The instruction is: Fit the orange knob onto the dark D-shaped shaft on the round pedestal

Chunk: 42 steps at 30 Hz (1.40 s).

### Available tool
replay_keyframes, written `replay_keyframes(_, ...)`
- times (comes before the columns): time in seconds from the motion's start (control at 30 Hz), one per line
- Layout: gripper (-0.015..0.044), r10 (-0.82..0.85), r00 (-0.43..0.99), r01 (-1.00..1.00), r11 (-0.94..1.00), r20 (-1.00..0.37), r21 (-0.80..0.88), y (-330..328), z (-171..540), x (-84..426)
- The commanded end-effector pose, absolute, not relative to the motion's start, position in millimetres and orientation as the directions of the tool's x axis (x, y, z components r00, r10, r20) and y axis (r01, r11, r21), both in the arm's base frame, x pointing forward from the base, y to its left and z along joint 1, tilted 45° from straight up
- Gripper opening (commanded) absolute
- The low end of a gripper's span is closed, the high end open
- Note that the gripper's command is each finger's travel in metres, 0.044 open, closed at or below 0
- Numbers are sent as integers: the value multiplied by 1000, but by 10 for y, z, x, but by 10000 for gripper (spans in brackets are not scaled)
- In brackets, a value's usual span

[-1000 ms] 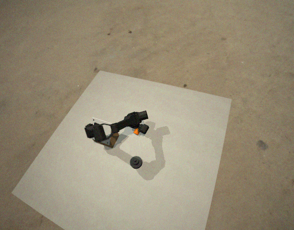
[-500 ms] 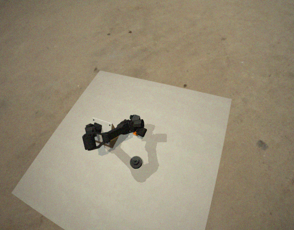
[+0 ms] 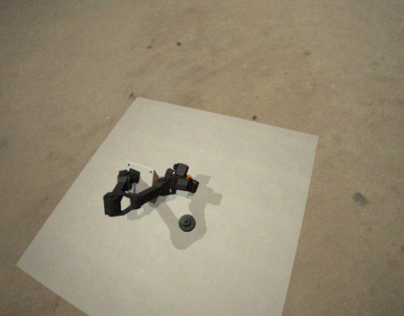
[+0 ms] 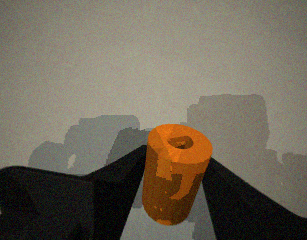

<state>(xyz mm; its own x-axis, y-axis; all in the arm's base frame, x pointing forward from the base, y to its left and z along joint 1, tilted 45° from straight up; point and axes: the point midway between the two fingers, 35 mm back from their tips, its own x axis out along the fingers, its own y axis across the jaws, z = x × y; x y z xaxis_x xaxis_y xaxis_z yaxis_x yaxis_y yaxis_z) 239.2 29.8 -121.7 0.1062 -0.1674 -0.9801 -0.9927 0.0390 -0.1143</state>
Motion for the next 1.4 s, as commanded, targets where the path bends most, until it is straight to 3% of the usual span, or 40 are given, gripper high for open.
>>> replay_keyframes(0.0, 180, -103, 108, -993, 37, -989, -112, 262, -1191, 2371)
replay_keyframes(0.87, 180, 321, 114, -993, 36, -940, -108, 9, -1062, 2334)
replay_keyframes(1.03, 180, 270, 115, -993, 36, -956, -109, 22, -1050, 2335)
replay_keyframes(1.13, 258, 288, 113, -994, 34, -951, -108, 28, -1060, 2334)
replay_keyframes(1.37, 260, 288, 113, -994, 34, -951, -108, 28, -1060, 2334)
